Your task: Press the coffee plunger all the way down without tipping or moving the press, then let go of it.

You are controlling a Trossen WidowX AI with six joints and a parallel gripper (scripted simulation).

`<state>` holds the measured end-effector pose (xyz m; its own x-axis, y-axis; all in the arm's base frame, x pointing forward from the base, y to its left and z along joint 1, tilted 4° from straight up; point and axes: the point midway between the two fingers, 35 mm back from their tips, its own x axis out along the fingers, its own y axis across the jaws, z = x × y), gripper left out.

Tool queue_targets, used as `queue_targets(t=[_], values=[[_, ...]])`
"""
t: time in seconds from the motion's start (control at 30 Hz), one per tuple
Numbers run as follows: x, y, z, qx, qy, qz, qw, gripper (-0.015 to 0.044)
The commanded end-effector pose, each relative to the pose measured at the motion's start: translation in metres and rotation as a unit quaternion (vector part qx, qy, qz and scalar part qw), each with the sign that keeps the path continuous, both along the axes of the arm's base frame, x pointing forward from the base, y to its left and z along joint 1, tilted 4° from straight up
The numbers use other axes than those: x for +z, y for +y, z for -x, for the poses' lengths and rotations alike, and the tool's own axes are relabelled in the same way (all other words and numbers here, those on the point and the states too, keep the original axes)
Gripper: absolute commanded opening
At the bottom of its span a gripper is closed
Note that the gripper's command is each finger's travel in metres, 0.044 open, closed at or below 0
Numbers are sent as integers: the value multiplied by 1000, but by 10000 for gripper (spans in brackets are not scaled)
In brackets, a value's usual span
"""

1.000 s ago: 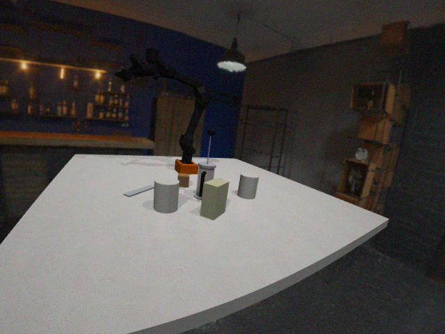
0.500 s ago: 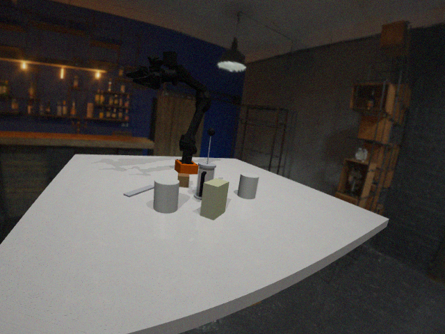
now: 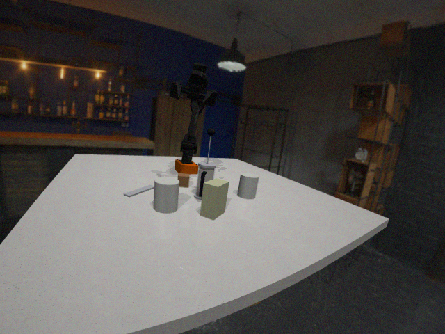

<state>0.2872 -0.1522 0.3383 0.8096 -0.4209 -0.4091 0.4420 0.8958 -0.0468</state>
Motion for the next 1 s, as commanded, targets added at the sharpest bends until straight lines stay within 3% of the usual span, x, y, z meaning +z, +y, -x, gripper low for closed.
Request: queue_targets(t=[0.0, 0.17, 0.4, 0.97], values=[[-16, 64, -11, 109, 4, -46, 993, 440], [-28, 75, -14, 126, 5, -53, 991, 440], [-78, 77, -17, 130, 5, -53, 990, 440], [-85, 75, -34, 131, 4, -53, 990, 440]])
